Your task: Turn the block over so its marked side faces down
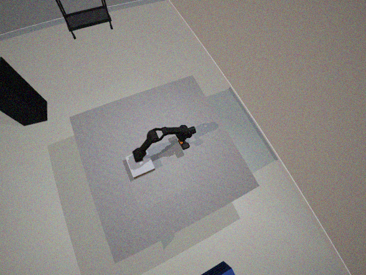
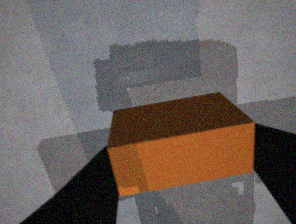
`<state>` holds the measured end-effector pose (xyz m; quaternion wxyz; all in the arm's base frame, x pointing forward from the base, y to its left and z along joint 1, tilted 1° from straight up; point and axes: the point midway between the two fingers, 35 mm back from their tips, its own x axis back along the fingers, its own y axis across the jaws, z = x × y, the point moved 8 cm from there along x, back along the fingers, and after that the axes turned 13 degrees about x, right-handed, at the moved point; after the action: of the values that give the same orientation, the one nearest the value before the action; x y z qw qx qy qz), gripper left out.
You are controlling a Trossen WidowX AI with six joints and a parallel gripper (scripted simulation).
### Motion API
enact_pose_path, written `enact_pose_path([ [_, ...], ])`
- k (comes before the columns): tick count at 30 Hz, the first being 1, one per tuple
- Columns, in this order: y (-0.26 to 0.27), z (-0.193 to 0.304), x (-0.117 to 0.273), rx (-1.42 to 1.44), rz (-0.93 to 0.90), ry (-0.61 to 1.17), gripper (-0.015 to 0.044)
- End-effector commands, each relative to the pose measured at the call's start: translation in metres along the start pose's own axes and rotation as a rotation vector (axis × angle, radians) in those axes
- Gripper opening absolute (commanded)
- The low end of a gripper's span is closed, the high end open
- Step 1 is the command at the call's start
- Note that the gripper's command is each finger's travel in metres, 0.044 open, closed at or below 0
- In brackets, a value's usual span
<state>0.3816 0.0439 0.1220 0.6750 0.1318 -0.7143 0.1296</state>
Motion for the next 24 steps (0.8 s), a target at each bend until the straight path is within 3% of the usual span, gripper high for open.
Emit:
enact_pose_path([
  [1, 0.000, 0.000, 0.006, 0.004, 0.004, -0.005, 0.0000],
  [24, 0.004, 0.022, -0.014, 0.003, 0.076, -0.325, 0.0000],
])
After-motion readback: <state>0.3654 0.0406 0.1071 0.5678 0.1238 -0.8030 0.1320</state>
